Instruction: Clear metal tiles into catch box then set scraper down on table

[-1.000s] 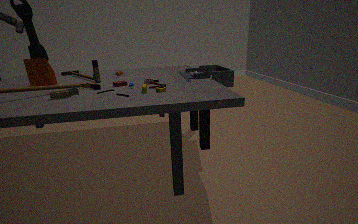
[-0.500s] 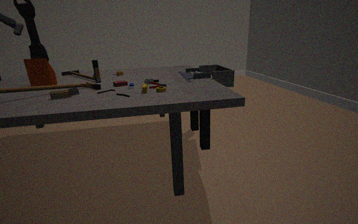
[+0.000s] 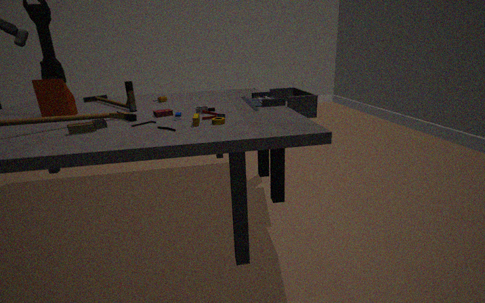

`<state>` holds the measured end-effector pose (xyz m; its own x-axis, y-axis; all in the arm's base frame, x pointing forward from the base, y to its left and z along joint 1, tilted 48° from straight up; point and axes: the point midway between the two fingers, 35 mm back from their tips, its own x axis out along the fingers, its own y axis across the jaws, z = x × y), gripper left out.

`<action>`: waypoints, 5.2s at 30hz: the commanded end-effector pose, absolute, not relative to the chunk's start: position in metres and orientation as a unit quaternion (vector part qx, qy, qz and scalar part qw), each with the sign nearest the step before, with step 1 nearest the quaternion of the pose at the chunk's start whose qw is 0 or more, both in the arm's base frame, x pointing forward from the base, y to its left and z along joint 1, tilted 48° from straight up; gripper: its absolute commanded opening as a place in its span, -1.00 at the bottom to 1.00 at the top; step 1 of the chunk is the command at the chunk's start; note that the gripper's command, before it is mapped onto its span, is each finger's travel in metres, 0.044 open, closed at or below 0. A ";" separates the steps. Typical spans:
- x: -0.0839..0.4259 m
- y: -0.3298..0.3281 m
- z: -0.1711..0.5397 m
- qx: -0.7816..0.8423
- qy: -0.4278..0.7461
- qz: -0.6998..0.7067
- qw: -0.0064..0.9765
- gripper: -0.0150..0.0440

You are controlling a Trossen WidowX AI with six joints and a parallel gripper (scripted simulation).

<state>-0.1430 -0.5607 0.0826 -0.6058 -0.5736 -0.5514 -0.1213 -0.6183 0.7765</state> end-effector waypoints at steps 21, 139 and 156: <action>-0.044 -0.556 0.043 0.499 -0.163 -0.812 0.255 -0.49; 0.295 -0.235 -0.008 0.421 0.653 -0.026 0.629 -0.49; 0.313 -0.178 0.008 0.391 0.660 0.121 0.630 -0.49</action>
